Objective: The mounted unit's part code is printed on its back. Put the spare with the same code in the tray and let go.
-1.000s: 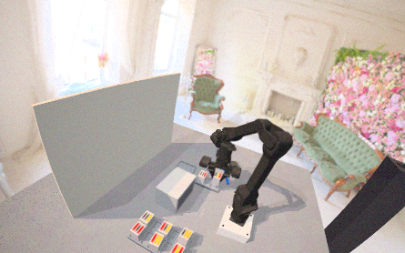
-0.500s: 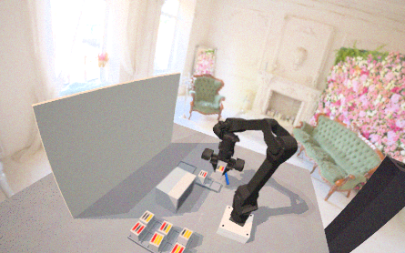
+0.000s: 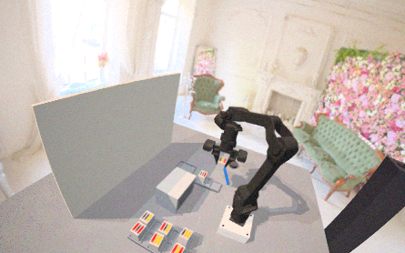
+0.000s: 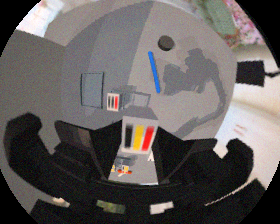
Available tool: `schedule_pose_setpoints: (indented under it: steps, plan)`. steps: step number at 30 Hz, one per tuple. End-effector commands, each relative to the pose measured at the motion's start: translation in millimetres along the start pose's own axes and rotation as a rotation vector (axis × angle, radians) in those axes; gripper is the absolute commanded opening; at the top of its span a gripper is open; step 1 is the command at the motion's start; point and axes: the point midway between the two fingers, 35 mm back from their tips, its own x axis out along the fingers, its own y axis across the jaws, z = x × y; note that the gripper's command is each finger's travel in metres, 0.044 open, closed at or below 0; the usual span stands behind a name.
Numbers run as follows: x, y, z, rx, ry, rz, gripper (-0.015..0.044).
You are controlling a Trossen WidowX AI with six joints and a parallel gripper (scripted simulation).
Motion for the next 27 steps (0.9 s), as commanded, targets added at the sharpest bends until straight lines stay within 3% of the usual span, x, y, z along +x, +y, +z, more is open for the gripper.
schedule_pose_setpoints:
  steps: [1,9,27]
  plan:
    - [-19.8,1.6,0.7,0.004,-0.008,0.012,0.0]
    - [-32.4,6.4,2.1,0.005,-0.008,0.013,0.0]
    - [-44.0,80.5,24.7,0.005,-0.009,0.017,0.0]
